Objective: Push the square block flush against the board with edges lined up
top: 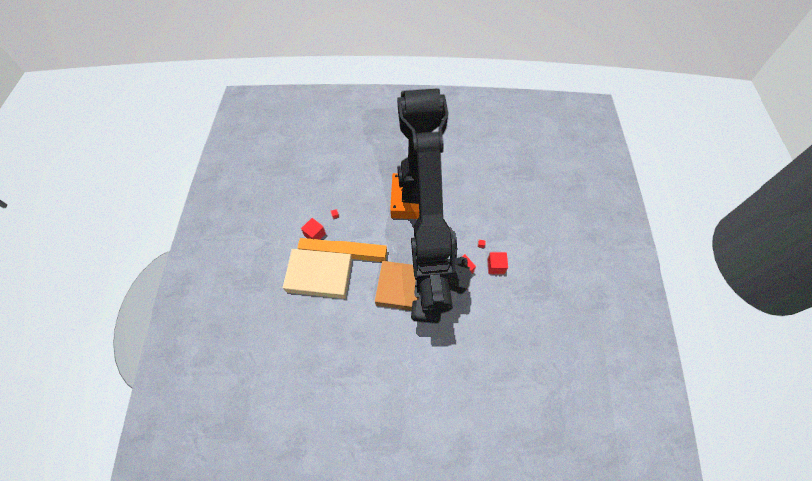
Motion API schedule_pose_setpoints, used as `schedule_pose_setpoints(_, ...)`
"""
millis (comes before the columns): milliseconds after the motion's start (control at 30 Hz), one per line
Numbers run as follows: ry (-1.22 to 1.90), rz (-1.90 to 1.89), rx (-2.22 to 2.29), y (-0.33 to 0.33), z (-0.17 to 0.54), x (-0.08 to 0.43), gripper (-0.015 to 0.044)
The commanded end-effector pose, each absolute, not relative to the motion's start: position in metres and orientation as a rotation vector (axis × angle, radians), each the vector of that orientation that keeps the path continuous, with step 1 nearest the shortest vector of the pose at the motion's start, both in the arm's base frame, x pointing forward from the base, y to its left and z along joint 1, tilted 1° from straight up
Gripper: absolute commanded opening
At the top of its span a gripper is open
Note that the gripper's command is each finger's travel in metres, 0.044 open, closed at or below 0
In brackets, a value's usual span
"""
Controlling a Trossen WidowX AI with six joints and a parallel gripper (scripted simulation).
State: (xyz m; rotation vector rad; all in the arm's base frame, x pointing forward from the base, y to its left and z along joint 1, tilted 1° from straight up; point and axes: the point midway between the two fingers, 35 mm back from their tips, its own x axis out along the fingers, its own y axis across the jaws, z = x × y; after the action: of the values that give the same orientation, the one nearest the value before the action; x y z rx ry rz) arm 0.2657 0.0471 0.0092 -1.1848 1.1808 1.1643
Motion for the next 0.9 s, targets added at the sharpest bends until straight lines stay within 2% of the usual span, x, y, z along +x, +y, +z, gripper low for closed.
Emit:
schedule_pose_setpoints(0, 1.198, 1.163, -1.187, 0.037, 0.007, 0.263, 0.0)
schedule_pose_setpoints(867, 1.201, 1.161, -1.19, -0.004, 0.006, 0.263, 0.0)
